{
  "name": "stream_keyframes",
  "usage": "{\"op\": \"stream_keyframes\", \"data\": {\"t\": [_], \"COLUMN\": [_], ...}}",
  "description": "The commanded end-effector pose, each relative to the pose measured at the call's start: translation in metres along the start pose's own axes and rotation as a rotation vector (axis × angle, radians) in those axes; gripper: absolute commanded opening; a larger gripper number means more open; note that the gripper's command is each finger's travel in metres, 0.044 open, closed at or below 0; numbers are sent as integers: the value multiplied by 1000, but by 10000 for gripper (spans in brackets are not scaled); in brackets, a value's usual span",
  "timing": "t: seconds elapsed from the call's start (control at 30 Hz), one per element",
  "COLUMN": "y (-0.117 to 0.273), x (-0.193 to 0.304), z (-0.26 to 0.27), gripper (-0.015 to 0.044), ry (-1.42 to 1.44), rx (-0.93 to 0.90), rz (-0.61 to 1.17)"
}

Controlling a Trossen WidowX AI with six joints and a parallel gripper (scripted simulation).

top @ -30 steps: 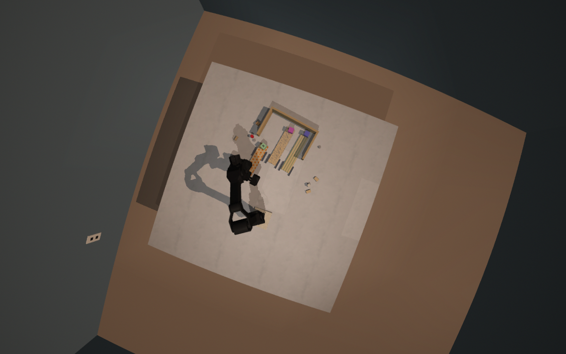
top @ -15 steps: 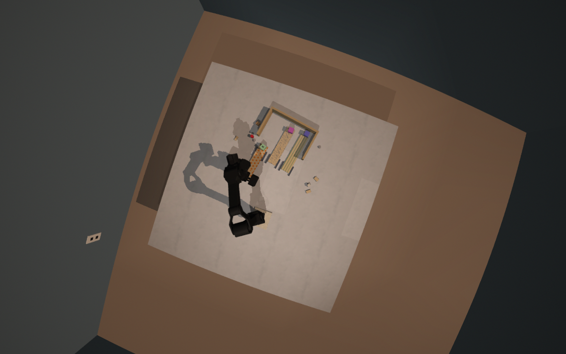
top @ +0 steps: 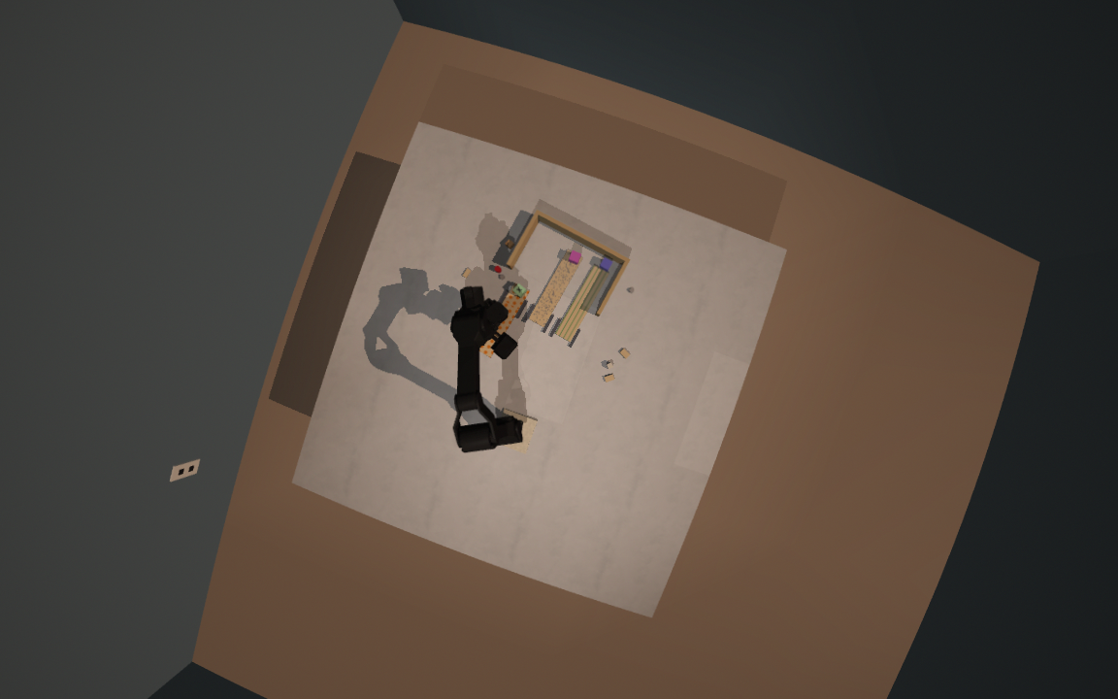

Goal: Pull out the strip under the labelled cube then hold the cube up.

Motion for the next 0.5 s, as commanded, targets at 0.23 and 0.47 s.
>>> {"op": "stream_keyframes", "data": {"t": [0.23,0.47], "y": [5,9], "x": [-43,-71], "z": [-4,-5], "gripper": [440,440], "ry": [-2,-2], "rx": [-3,-3], "rz": [0,-2]}}
Point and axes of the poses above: the point midway between the two fingers, 35 mm back from their tips, its own y axis back along the fingers, its own z axis across the jaws, x = y × z, the point moved 10 cm from there along y, back along the fingers, and after that the axes turned 11 degrees about y, right-handed, at the moved point
